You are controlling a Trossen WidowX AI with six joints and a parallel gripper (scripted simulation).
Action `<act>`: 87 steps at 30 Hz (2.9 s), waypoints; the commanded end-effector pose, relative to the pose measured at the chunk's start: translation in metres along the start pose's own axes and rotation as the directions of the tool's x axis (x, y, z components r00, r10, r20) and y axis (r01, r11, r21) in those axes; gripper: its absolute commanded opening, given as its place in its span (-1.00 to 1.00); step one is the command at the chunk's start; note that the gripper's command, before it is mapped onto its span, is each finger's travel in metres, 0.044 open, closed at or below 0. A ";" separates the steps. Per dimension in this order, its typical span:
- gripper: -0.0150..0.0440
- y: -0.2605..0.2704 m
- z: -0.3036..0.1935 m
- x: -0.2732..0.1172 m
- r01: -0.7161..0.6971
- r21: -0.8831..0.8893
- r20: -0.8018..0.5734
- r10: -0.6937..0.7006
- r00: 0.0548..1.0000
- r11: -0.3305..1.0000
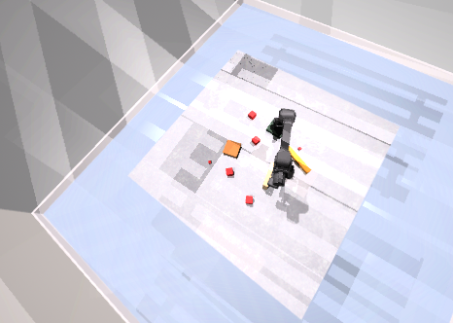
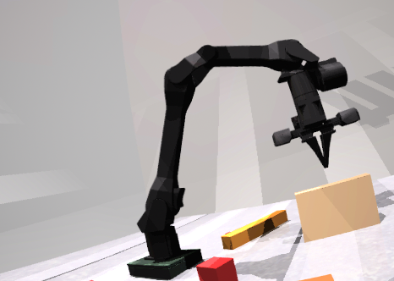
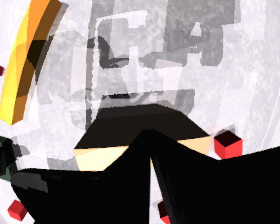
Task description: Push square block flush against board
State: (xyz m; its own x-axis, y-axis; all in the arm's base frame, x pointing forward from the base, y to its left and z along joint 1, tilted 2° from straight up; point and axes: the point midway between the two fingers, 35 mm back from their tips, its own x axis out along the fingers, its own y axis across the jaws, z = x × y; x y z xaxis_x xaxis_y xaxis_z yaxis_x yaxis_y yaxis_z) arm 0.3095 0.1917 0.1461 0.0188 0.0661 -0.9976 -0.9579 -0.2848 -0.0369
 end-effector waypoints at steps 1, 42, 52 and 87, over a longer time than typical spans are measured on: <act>-0.49 0.000 0.001 0.018 -0.011 -0.018 -0.007 0.011 1.000 1.000; -0.49 -0.001 -0.041 0.049 -0.019 -0.027 -0.013 0.019 1.000 0.999; -0.49 0.000 -0.055 0.049 -0.019 -0.027 -0.015 0.019 1.000 0.999; -0.49 0.000 -0.013 0.050 -0.019 -0.027 -0.011 0.019 1.000 0.999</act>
State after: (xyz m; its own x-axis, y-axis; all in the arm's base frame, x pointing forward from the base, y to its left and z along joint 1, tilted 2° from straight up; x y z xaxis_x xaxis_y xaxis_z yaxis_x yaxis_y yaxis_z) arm 0.3165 0.1770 0.0955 0.0037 0.0521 -0.9986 -0.9498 -0.3123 -0.0198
